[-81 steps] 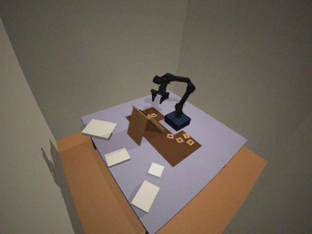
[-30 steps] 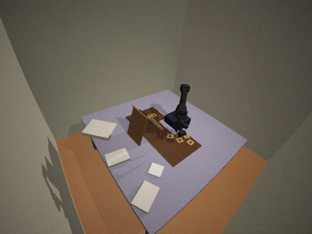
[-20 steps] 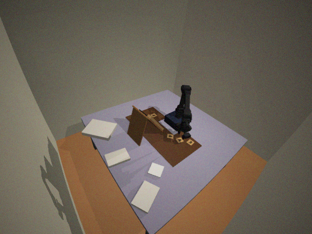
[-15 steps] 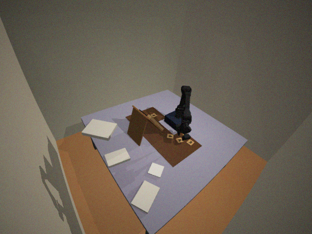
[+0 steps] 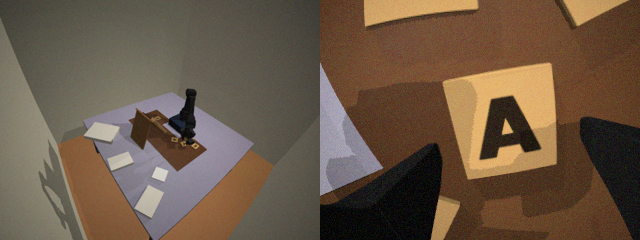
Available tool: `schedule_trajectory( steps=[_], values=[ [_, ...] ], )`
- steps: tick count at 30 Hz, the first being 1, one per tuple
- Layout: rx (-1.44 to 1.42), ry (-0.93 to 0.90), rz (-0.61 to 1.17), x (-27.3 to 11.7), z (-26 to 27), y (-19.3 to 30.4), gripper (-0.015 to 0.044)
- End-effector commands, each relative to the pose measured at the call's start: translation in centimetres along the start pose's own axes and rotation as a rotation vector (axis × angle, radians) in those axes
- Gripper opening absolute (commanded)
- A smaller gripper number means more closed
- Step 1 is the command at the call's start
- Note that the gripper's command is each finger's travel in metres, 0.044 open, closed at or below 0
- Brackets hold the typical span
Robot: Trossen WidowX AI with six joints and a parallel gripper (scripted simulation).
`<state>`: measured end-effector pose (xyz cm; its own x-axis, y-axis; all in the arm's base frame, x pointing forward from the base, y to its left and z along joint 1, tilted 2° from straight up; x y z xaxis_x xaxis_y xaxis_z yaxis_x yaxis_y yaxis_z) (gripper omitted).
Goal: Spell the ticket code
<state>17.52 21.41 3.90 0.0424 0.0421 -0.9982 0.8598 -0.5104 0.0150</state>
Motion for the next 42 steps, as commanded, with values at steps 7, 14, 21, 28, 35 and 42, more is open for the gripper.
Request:
schedule_trajectory(
  steps=[7,14,21,28,35,42],
  values=[
    [-0.004,-0.001,0.004,1.2,0.0,0.1,0.034],
    [-0.004,-0.001,0.004,1.9,0.1,0.1,0.034],
    [-0.004,-0.001,0.004,1.9,0.1,0.1,0.034],
    [-0.004,-0.001,0.004,1.9,0.1,0.1,0.0261],
    [-0.004,-0.001,0.004,1.9,0.0,0.1,0.0214],
    [-0.004,-0.001,0.004,1.5,0.1,0.0,0.003]
  ],
)
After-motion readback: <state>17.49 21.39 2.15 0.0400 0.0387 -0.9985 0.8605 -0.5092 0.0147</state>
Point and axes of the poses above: the point midway between the two fingers, 35 mm back from their tips, its own x axis out along the fingers, its own z axis across the jaws, y = z × x, the point moved 5 cm from there along -x, back along the fingers, and after that the axes turned 15 degrees about x, right-handed, at the moved point
